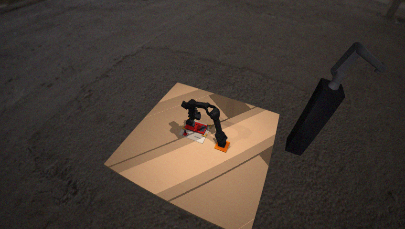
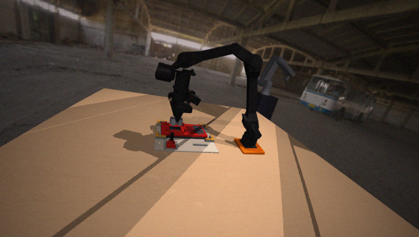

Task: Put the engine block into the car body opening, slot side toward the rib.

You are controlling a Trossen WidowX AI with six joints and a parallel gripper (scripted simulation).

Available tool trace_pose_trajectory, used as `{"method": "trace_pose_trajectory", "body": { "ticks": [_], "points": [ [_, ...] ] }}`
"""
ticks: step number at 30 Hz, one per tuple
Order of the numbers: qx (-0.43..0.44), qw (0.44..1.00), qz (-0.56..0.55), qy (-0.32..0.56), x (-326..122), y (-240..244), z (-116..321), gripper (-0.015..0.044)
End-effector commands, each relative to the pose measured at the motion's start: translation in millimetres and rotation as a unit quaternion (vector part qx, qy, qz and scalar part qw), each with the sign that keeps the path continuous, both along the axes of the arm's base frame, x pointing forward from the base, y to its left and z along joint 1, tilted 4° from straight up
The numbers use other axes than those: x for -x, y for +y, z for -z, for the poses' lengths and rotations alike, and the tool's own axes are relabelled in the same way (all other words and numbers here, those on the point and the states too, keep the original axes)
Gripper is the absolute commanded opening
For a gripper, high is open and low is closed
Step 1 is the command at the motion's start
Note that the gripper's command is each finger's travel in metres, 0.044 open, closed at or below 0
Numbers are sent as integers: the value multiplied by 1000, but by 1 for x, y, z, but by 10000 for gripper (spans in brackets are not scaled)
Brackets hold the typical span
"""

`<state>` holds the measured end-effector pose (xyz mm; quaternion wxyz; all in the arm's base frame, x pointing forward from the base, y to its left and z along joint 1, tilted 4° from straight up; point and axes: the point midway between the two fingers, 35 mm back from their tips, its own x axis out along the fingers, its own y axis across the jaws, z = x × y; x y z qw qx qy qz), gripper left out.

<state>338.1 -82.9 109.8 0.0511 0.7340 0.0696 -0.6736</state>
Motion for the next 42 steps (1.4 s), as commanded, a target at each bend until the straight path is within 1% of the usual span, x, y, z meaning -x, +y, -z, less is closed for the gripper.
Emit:
{"method": "trace_pose_trajectory", "body": {
  "ticks": [1, 6, 12, 16, 24, 34, 42],
  "points": [
    [-2, 1000, 10, -1, 0, 0, 0, 158],
    [-8, 997, 73, 1, 0, 0, 0, 158],
    [-11, 994, 111, 2, 0, 1, 1, 158],
    [-9, 995, 96, 2, 0, 1, 2, 158],
    [-3, 1000, 18, -1, -1, 1, 4, 158],
    [-7, 998, 68, 1, -1, 1, 7, 158],
    [-6, 998, 56, 0, -1, 1, 9, 158]
  ]
}}
